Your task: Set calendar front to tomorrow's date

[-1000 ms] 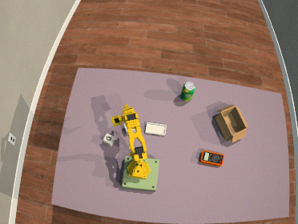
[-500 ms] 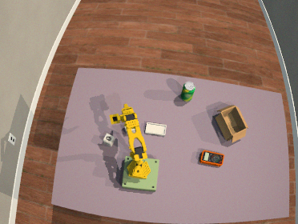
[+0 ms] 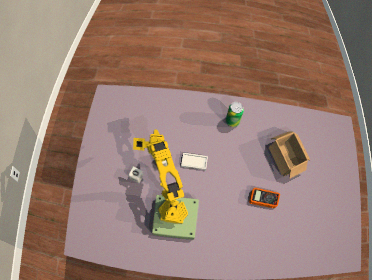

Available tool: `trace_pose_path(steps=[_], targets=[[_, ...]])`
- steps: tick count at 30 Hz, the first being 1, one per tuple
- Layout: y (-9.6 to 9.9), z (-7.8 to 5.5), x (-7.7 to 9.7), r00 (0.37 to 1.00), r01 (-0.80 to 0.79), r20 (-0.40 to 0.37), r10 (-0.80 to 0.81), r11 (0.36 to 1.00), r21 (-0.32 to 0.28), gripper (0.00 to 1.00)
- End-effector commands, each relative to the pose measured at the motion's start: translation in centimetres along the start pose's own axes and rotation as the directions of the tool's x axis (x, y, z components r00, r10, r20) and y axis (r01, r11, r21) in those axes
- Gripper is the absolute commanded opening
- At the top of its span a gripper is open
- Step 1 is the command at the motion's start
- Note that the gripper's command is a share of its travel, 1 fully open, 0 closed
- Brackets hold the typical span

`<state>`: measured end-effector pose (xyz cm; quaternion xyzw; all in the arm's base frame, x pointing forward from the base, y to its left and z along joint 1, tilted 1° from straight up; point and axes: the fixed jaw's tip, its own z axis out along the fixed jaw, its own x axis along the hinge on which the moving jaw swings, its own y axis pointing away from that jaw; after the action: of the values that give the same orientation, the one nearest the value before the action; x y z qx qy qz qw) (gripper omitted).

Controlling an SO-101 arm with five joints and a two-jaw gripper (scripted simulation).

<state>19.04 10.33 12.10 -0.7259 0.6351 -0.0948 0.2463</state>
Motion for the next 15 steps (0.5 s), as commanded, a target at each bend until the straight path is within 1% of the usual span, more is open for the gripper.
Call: trace_pose_path(steps=[1,6,8,12,15], targets=[[0.0,0.0,-0.8,0.994,-0.107,0.013,0.107,0.994,-0.011,0.35],[0.1,0.1,-1.9,0.965,-0.258,0.027,0.259,0.966,-0.025,0.35],[0.1,0.1,-1.9,0.965,-0.258,0.027,0.259,0.966,-0.025,0.35],[0.2,0.1,-2.8,0.922,-0.385,0.035,0.386,0.922,-0.042,0.35],[0.4,0.2,-3.5,0.876,-0.479,0.039,0.482,0.876,-0.057,0.35]])
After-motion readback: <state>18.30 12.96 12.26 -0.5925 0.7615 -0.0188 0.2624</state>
